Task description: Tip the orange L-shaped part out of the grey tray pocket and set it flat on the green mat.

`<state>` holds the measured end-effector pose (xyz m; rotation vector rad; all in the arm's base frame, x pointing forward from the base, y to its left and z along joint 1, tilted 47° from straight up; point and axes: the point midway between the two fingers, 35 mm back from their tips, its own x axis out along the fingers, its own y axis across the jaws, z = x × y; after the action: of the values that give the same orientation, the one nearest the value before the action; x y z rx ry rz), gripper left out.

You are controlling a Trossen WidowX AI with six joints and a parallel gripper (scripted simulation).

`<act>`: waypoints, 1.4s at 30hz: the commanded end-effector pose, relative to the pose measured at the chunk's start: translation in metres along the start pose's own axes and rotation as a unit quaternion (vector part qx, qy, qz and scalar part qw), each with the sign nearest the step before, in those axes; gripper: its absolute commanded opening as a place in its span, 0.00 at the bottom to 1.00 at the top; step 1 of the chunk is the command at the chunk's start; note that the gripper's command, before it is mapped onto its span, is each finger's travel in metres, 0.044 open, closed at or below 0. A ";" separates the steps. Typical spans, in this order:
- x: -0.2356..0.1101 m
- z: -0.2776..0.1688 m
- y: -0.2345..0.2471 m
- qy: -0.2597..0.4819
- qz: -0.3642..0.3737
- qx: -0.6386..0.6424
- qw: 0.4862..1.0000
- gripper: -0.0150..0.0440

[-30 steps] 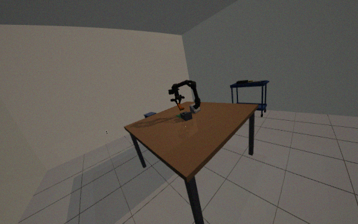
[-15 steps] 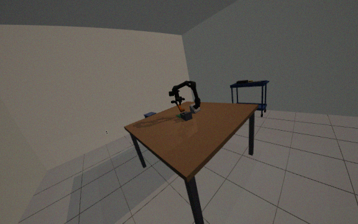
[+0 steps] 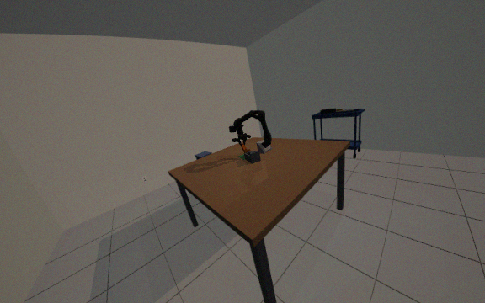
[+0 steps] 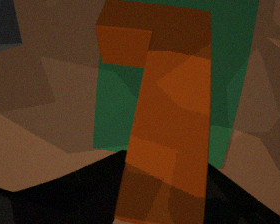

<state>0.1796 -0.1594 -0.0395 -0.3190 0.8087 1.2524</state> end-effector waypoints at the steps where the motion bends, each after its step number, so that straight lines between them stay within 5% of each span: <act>1: 0.008 0.001 0.001 -0.003 0.001 0.004 1.000 0.25; 37: 0.030 0.001 0.002 -0.002 0.002 0.001 1.000 0.25; 42: 0.030 0.001 0.002 -0.002 0.002 0.001 1.000 0.48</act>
<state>0.1811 -0.1369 -0.0592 -0.3129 0.8070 1.2558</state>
